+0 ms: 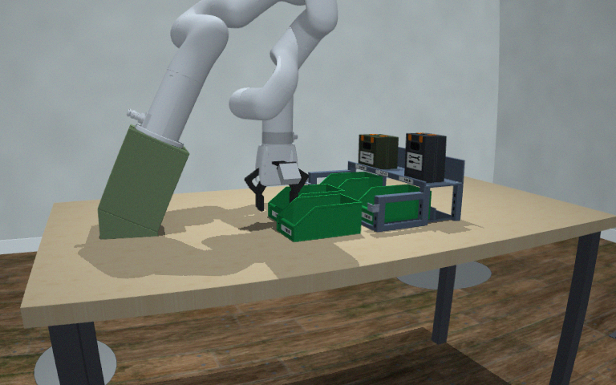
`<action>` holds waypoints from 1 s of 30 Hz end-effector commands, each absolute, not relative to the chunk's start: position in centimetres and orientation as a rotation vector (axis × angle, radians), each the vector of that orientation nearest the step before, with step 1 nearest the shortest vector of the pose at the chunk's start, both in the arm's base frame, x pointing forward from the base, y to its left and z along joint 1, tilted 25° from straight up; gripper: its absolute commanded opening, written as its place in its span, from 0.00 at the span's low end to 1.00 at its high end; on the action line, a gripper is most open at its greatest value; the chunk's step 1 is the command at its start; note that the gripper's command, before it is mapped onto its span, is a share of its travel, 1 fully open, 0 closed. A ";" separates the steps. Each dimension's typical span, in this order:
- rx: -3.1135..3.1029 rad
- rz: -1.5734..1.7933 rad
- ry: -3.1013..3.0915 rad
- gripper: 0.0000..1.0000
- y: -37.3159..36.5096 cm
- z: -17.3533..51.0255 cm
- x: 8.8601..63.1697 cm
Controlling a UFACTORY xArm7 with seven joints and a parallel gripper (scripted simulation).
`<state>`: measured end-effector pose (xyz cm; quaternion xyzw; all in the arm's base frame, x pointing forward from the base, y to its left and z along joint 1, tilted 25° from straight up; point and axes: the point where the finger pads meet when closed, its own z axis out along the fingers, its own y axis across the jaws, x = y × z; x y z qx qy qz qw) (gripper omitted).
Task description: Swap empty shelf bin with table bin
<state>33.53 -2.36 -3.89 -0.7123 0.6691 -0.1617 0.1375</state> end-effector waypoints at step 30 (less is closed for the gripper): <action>-2.060 -0.469 1.936 0.95 -2.3 -2.1 32.7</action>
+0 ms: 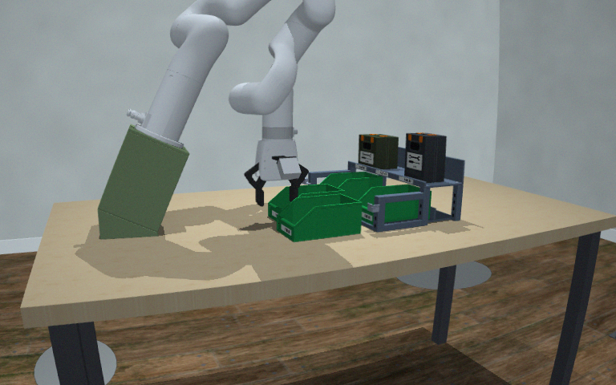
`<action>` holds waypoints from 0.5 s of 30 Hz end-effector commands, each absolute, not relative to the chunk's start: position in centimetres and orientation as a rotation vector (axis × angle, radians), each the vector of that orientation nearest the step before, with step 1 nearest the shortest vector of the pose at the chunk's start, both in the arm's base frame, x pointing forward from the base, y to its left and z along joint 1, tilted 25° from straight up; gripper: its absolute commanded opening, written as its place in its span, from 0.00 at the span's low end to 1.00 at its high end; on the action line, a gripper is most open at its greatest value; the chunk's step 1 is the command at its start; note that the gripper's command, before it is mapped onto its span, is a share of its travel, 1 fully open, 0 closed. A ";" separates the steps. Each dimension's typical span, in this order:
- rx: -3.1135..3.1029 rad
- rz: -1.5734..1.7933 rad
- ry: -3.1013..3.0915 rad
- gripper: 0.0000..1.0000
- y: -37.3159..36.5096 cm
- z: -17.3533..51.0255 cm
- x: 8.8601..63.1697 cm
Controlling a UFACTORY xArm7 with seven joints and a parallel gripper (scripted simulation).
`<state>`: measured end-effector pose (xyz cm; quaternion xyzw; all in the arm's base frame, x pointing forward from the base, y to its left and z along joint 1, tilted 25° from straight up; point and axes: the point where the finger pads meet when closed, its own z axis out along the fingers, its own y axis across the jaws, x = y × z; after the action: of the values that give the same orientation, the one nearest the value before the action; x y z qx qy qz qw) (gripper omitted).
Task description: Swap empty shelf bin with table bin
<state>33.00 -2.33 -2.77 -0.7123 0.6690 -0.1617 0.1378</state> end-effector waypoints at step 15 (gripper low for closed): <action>-2.060 -0.469 1.936 0.95 -2.3 1.4 31.1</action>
<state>31.44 -2.20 0.49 -0.7121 0.6685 -0.1605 0.1422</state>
